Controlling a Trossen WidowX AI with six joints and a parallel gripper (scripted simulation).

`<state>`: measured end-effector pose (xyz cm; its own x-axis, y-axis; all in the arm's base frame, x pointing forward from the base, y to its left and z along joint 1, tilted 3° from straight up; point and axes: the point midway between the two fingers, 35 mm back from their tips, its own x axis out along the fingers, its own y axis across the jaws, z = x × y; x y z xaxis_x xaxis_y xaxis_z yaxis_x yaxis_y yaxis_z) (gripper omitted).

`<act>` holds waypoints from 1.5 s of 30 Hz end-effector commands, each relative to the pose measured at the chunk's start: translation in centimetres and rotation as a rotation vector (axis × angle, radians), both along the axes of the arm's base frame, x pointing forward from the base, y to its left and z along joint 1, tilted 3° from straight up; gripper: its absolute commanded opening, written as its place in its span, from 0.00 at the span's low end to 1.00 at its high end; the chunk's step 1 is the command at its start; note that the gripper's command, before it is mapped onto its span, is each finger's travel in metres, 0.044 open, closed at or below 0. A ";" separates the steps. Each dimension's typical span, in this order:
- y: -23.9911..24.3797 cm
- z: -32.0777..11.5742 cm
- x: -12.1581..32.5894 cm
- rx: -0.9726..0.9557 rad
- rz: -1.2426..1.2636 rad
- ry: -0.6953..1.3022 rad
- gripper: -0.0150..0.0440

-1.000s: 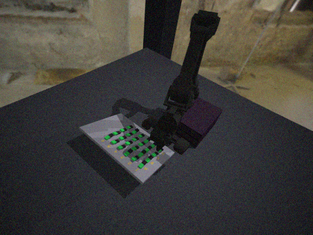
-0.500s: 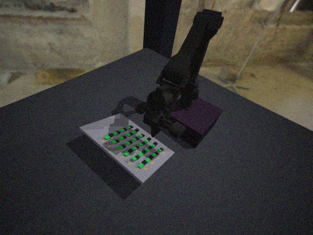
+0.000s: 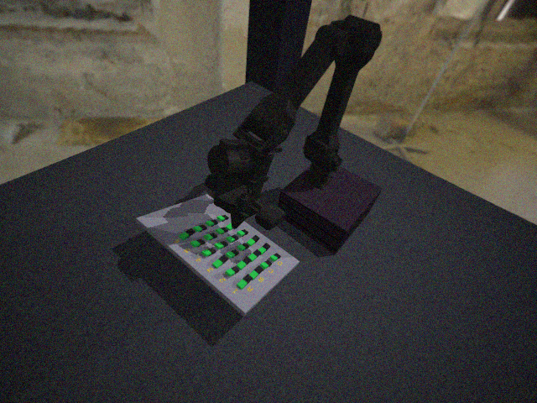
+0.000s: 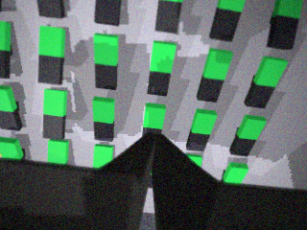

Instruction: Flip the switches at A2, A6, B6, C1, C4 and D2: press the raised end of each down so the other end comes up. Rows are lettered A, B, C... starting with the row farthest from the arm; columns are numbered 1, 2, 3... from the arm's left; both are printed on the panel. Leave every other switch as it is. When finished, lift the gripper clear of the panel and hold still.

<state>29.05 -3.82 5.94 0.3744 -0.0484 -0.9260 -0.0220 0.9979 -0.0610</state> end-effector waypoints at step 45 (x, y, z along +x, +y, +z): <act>-0.2 -2.9 1.2 0.002 0.004 0.000 0.25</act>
<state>30.20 -4.05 3.10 0.3712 -0.0487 -0.9273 -0.0213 0.9979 -0.0609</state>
